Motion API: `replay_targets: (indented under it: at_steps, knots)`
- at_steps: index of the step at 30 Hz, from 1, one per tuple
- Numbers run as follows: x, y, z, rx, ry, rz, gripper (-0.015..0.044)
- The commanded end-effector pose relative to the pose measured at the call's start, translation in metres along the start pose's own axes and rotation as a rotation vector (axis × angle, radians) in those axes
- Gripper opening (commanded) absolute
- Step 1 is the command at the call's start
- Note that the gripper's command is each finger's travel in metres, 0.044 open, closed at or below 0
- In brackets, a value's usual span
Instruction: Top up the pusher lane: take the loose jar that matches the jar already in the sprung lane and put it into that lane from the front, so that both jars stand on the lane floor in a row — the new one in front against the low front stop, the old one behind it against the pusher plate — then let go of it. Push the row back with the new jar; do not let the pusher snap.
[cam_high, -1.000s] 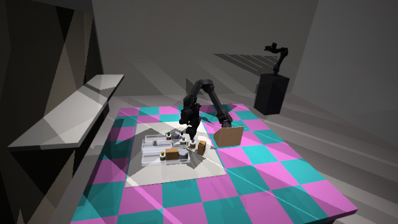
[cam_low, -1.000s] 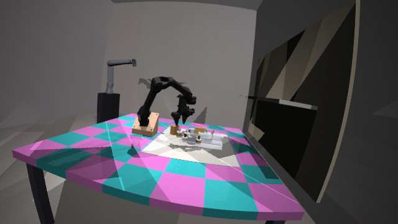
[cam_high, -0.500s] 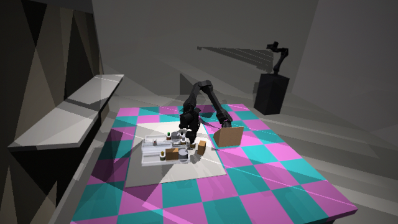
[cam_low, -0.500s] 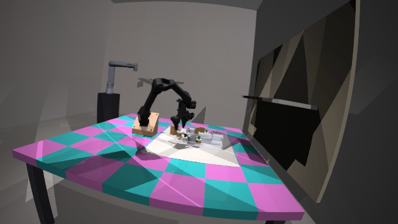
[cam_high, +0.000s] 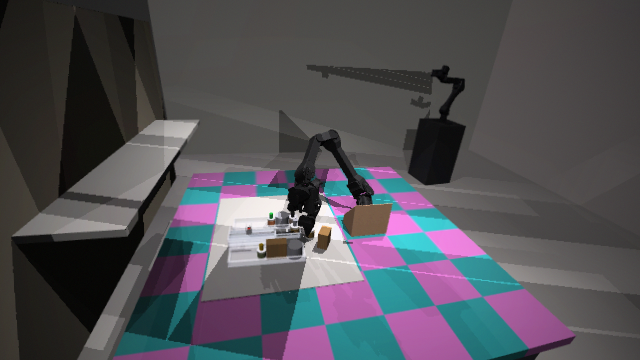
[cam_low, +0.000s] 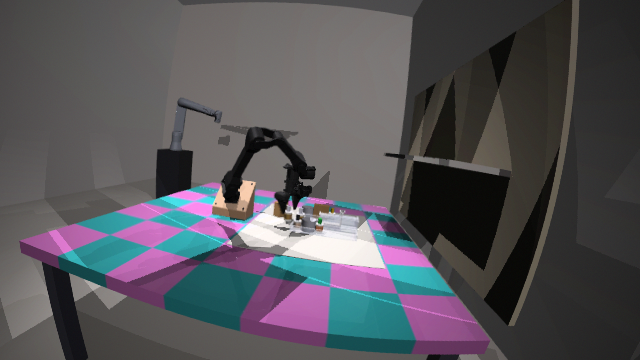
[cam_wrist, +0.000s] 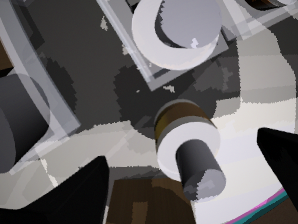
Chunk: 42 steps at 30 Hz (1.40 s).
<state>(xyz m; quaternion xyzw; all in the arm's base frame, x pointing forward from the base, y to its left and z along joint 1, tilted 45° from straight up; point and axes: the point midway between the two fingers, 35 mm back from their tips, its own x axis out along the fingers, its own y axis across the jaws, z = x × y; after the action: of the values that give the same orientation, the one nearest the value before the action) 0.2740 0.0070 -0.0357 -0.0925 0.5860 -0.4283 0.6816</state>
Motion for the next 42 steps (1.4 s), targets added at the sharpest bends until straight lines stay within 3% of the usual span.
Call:
replay_targets:
  at_steps: [1,7,17,24,29,42]
  knots:
    - [0.01,-0.002,-0.002,-0.009,0.001,-0.01,0.044]
    - [0.017,-0.003,-0.002,-0.009,0.0,-0.011,0.044]
    - [0.017,-0.003,-0.002,-0.009,0.0,-0.011,0.0177]
    - [0.017,-0.003,-0.002,-0.009,0.0,-0.011,0.0131]
    - [0.013,0.0,-0.016,-0.03,0.003,-0.009,0.0]
    - [-0.047,0.007,-0.011,-0.019,0.004,-0.003,0.0]
